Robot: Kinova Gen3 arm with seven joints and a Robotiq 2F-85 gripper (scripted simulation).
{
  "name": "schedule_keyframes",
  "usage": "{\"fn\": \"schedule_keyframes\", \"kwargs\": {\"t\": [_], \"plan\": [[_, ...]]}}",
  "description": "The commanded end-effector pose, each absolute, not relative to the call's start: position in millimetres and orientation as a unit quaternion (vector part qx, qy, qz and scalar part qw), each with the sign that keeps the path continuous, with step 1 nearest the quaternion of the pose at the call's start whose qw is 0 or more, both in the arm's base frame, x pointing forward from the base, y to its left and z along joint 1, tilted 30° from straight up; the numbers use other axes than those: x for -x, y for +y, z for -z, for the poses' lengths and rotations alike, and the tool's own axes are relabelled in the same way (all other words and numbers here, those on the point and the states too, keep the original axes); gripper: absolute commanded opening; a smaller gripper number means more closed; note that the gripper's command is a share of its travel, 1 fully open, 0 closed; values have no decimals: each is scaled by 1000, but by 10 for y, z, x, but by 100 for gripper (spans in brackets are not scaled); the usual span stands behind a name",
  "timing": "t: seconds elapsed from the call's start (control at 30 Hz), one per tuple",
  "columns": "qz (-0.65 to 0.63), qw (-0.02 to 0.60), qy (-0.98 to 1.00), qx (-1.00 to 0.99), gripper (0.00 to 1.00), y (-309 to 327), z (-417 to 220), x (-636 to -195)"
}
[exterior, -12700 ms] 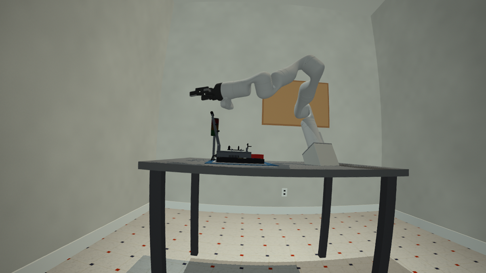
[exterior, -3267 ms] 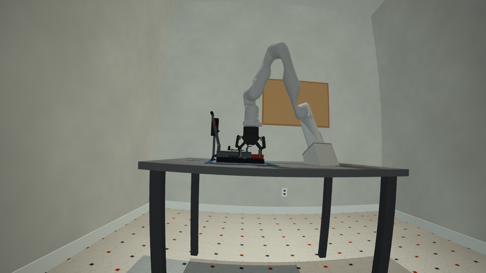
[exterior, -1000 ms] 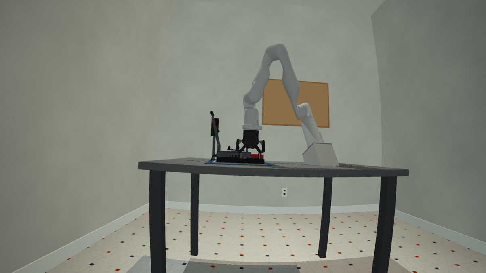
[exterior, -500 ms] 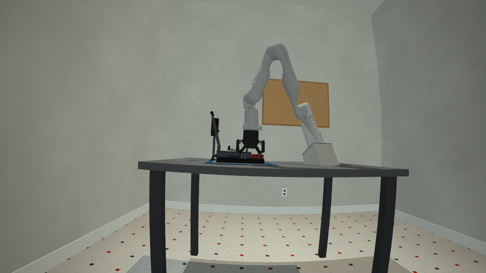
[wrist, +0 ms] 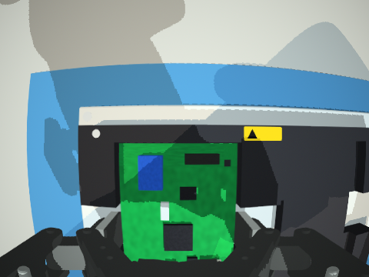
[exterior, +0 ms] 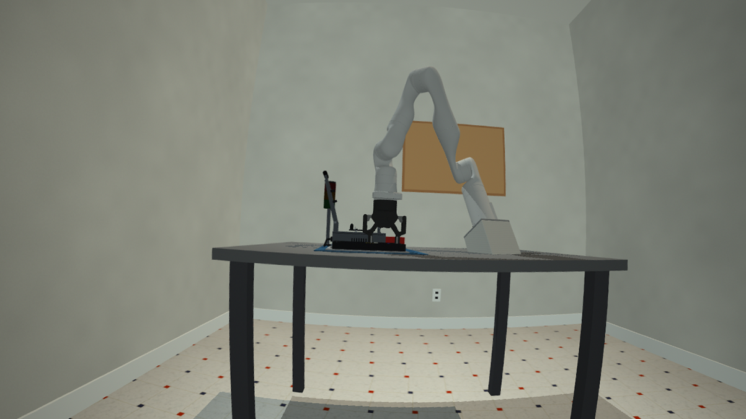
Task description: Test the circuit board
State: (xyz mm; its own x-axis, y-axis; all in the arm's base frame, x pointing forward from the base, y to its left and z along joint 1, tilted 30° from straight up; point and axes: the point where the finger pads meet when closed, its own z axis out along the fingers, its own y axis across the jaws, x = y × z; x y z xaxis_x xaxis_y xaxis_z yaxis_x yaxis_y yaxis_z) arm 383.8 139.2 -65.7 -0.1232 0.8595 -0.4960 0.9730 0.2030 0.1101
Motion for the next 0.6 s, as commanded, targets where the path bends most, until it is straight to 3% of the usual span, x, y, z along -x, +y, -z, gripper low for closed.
{"fn": "schedule_keyframes", "kwargs": {"t": [0.0,0.57], "plan": [[121,234,740,-619,83,1400,653,-3840],[121,234,740,-619,80,1400,653,-3840]]}}
